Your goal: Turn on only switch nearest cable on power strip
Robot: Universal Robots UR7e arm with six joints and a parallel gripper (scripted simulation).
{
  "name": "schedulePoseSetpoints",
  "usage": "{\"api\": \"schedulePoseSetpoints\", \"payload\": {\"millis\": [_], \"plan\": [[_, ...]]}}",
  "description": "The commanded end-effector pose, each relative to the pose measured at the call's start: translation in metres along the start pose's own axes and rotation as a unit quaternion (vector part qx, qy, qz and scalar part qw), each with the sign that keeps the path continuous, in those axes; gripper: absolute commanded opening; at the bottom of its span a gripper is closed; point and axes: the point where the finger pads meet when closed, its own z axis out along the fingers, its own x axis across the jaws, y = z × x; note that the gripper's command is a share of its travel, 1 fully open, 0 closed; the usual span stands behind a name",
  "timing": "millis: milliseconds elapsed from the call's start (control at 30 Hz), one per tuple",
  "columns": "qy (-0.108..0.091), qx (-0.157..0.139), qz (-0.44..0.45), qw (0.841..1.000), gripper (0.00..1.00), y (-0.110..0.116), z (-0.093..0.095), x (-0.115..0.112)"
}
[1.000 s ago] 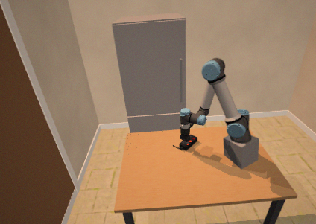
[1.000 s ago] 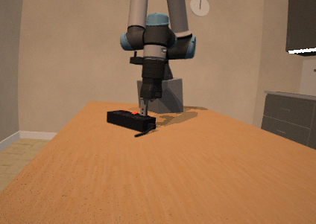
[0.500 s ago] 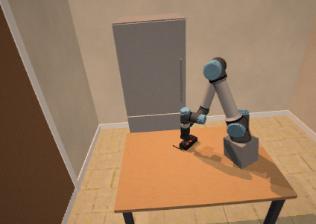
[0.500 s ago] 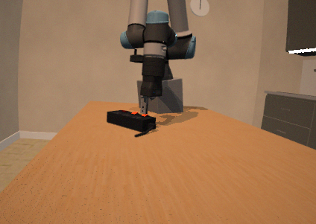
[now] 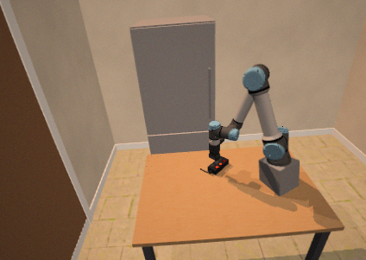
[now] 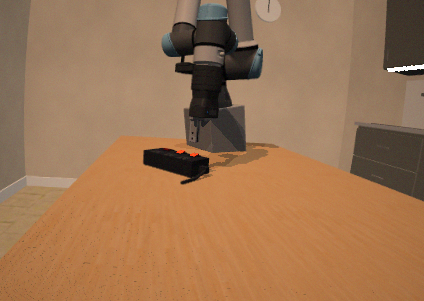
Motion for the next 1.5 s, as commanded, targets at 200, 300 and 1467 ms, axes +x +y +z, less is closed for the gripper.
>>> {"api": "schedulePoseSetpoints", "payload": {"millis": [200,300,1467], "plan": [[0.0,0.0,0.0,1.0,0.0,0.0,-0.003,0.0],[0.0,0.0,0.0,1.0,0.0,0.0,-0.003,0.0],[0.0,0.0,0.0,1.0,0.0,-0.046,-0.017,0.012]]}}
